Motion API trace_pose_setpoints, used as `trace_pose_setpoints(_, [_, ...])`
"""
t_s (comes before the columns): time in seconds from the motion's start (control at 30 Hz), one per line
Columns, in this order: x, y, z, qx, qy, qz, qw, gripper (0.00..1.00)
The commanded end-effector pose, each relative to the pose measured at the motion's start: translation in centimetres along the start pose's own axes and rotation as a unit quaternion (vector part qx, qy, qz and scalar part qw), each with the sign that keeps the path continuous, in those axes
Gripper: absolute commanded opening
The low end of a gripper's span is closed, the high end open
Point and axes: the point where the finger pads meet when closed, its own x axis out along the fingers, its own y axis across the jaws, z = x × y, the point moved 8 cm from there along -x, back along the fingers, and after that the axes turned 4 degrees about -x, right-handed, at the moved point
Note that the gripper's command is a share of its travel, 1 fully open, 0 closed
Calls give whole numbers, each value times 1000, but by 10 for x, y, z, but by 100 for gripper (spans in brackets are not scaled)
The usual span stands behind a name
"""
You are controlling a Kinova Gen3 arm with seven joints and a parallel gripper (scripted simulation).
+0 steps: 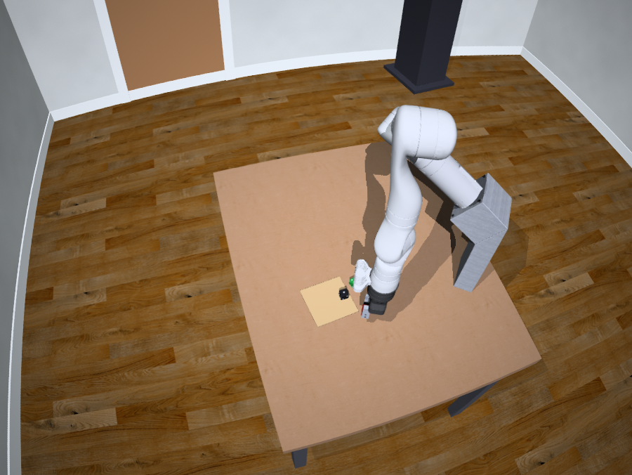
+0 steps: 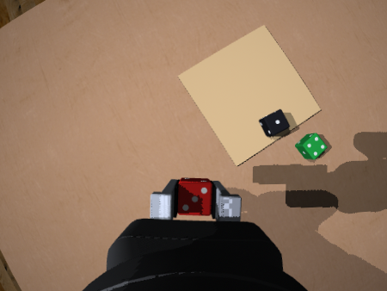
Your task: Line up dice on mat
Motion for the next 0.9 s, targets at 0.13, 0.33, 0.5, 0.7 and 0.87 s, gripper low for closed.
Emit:
trace_pose_setpoints(0.13, [4,10,-19,-36,1,3,999,49])
trace_pose_setpoints(0.33, [8,29,-50,-102,-1,6,995,49])
trace_pose_setpoints(0.5, [7,40,-66,-139,-1,7,990,49])
trace_pose_setpoints(0.7, [2,60,-92,-208,-1,5,978,49])
trace_pose_setpoints(0.87, [-4,72,-104,-247,0,2,969,49])
